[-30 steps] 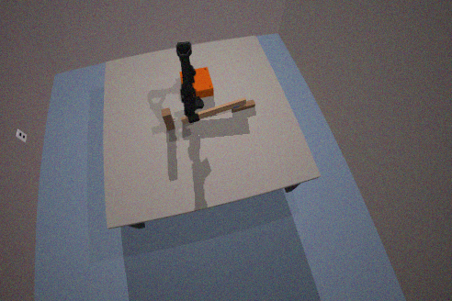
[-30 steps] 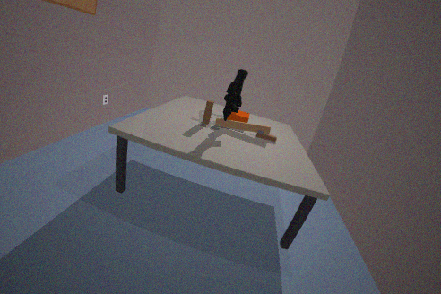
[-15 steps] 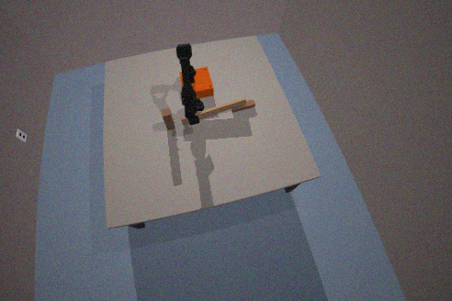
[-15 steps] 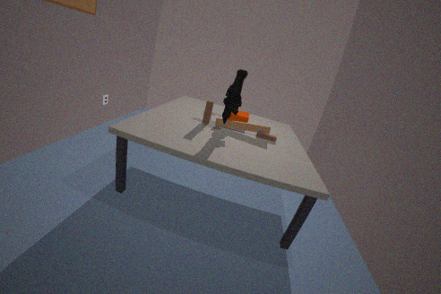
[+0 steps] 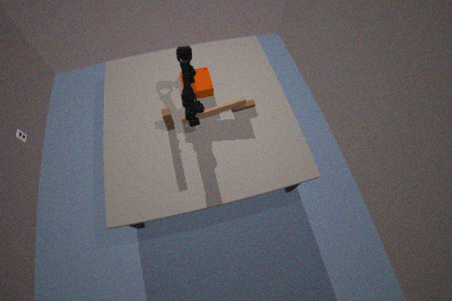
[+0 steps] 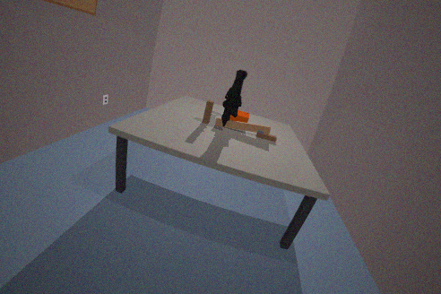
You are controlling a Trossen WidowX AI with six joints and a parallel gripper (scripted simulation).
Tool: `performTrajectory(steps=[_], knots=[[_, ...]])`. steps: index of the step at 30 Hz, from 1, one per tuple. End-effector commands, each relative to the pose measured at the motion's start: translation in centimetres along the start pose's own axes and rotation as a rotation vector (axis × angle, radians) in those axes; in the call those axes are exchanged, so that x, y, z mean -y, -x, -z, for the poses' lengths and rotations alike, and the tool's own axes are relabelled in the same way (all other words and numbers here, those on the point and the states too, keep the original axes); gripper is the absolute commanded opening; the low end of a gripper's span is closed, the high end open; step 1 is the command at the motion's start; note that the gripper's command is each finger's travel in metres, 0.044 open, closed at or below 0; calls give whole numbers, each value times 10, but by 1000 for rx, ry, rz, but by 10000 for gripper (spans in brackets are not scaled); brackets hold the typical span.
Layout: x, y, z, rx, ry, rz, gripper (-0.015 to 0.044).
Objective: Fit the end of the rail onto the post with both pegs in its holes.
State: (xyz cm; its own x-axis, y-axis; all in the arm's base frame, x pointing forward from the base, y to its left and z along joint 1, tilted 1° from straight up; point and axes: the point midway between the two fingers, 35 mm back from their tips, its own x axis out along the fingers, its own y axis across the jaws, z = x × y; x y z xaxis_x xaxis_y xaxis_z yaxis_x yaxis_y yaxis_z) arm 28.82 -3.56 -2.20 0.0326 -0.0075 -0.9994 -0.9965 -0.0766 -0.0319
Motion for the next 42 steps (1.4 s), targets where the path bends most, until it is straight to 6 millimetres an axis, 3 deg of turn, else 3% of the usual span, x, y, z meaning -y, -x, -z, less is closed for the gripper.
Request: performTrajectory(steps=[1, 16, 23, 42], knots=[[-5, -7, 0, 0, -3, -16, 440], [-5, -7, 0, 0, -3, -16, 46], [-5, -7, 0, 0, -3, -16, 0], [-4, -2, -1, 0, -3, -15, 0]])
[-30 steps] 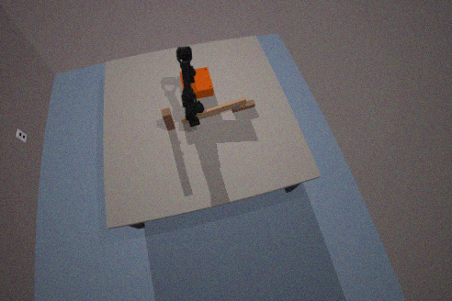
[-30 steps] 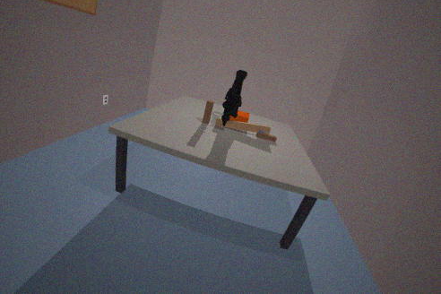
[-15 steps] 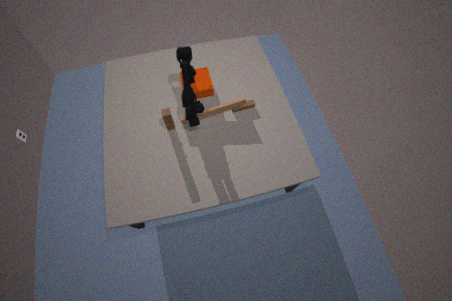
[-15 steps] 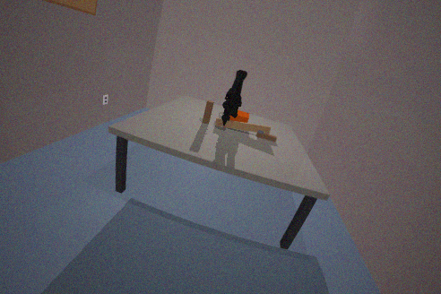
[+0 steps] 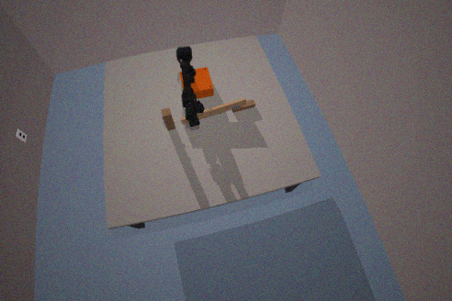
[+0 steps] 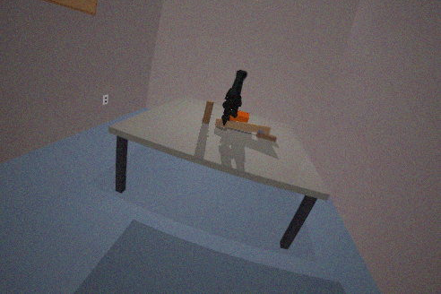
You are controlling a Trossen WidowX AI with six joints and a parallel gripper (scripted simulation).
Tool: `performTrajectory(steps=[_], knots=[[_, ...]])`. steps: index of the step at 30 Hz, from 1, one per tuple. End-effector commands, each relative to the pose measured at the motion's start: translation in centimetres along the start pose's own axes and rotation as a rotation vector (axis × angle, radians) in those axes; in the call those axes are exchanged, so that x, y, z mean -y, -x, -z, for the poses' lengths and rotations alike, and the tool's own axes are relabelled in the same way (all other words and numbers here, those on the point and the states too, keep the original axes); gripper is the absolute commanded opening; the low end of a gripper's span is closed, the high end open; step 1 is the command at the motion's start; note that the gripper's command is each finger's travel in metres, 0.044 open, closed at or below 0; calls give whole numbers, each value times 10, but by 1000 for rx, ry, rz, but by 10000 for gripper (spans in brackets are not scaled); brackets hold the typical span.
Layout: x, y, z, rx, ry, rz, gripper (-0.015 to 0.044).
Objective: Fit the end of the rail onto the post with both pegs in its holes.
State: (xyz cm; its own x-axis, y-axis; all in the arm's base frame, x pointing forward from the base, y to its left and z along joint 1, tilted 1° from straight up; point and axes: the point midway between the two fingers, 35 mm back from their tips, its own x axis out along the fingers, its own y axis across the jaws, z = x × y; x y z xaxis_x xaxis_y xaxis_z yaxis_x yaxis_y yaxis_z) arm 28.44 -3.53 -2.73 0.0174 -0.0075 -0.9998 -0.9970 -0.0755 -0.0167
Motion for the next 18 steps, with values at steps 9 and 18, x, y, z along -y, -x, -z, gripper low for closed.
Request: performTrajectory(steps=[9, 18], knots=[[1, 8, 0, -1, -2, 0, 0], [2, 12, 0, -1, -2, 0, 0]])
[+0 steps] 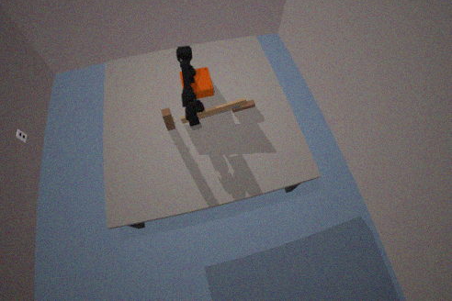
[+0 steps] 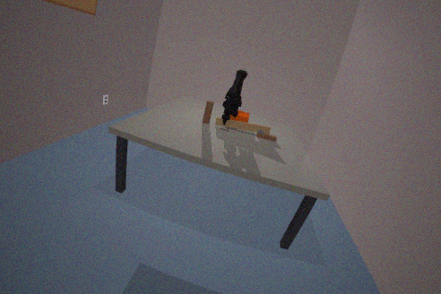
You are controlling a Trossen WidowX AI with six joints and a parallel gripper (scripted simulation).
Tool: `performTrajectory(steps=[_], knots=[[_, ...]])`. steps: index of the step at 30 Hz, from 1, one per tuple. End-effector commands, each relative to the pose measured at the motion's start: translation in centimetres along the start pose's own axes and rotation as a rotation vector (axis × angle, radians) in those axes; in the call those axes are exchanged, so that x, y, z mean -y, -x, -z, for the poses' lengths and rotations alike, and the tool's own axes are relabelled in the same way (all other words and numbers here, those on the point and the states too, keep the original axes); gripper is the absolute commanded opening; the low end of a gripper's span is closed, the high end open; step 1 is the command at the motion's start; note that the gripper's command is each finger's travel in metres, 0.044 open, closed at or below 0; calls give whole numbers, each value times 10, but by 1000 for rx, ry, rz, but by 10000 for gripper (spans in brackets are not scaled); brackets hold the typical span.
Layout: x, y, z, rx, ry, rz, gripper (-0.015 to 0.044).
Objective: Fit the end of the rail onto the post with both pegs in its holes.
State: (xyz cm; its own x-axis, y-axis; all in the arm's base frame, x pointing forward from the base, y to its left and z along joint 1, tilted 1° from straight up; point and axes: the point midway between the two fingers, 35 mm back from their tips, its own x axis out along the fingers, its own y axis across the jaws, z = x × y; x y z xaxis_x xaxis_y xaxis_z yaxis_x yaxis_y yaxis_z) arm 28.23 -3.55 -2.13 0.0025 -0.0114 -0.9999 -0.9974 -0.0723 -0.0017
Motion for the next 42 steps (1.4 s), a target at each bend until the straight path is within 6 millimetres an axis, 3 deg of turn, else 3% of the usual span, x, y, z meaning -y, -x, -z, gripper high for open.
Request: performTrajectory(steps=[1, 42], knots=[[4, 7, 0, 2, 1, 15, 0], [6, 28, 0, 2, 1, 16, 0]])
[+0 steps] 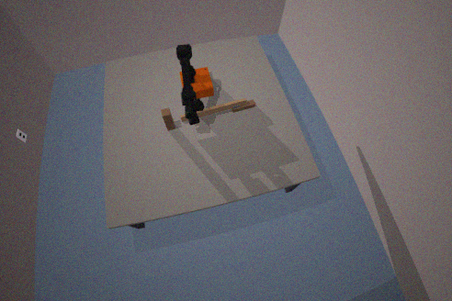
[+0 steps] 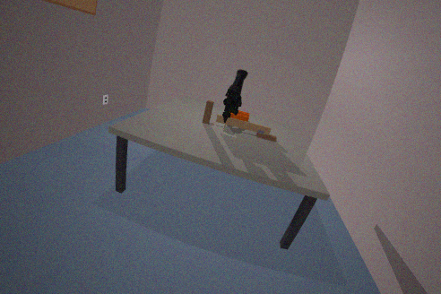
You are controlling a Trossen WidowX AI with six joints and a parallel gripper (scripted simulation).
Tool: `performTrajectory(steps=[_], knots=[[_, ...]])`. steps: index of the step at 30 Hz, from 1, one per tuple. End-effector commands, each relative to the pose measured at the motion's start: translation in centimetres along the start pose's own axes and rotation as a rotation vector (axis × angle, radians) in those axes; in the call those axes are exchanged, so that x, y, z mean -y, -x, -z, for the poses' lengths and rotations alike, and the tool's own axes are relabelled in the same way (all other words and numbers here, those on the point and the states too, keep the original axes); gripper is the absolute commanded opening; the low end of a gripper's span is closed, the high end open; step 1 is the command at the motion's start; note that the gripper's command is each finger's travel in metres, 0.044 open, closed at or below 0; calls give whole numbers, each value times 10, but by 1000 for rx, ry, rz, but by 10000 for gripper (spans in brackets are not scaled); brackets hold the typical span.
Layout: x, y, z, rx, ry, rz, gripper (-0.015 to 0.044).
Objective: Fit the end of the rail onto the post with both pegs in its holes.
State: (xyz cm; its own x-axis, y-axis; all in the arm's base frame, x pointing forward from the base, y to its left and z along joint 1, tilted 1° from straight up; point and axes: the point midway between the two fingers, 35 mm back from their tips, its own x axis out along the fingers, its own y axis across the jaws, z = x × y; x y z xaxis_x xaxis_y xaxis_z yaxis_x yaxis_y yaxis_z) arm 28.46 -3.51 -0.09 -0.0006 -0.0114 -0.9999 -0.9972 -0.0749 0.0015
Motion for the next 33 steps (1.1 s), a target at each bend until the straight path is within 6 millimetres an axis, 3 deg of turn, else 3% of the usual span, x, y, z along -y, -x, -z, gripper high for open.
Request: performTrajectory(steps=[1, 33], knots=[[4, 8, 0, 2, -2, 19, 0], [2, 3, 0, 2, -2, 19, 0]])
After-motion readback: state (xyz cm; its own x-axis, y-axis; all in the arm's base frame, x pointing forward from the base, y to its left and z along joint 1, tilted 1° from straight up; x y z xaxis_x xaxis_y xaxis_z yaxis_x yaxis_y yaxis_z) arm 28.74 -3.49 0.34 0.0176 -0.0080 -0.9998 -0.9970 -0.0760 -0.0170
